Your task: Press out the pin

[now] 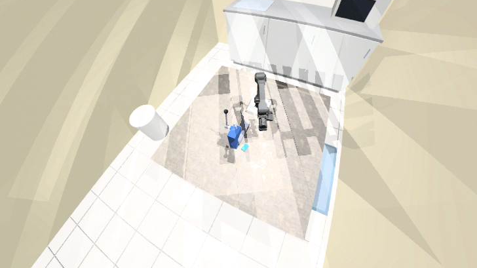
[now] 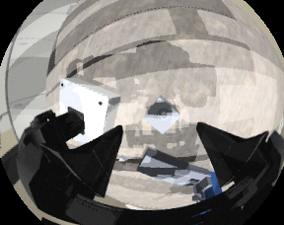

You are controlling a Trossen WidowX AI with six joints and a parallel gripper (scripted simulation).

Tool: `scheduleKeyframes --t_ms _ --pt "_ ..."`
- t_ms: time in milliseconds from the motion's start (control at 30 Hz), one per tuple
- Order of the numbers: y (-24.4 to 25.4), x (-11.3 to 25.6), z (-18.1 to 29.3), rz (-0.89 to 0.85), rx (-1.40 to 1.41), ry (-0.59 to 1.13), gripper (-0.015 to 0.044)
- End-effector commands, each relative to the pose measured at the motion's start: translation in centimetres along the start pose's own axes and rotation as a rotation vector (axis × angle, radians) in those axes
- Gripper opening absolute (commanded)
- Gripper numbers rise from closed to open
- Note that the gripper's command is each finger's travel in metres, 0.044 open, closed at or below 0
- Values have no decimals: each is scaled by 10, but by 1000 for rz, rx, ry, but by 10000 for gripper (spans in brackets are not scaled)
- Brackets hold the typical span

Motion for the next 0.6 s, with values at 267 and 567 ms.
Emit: scheduleKeyframes --t_ms 267,567 --pt "28 -4 -10 223 -674 22 440" --pt "29 -6 -10 222 -674 22 440"
Point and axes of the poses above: the point midway between the two fingers, 35 mm back from their tips, its own x axis back along the fingers, its own y axis across the jaws, z = x × y, the point moved 10 cm from there along x, back along the fingers, and after that the axes turned 9 degrees about -x, right-handed, at the moved point
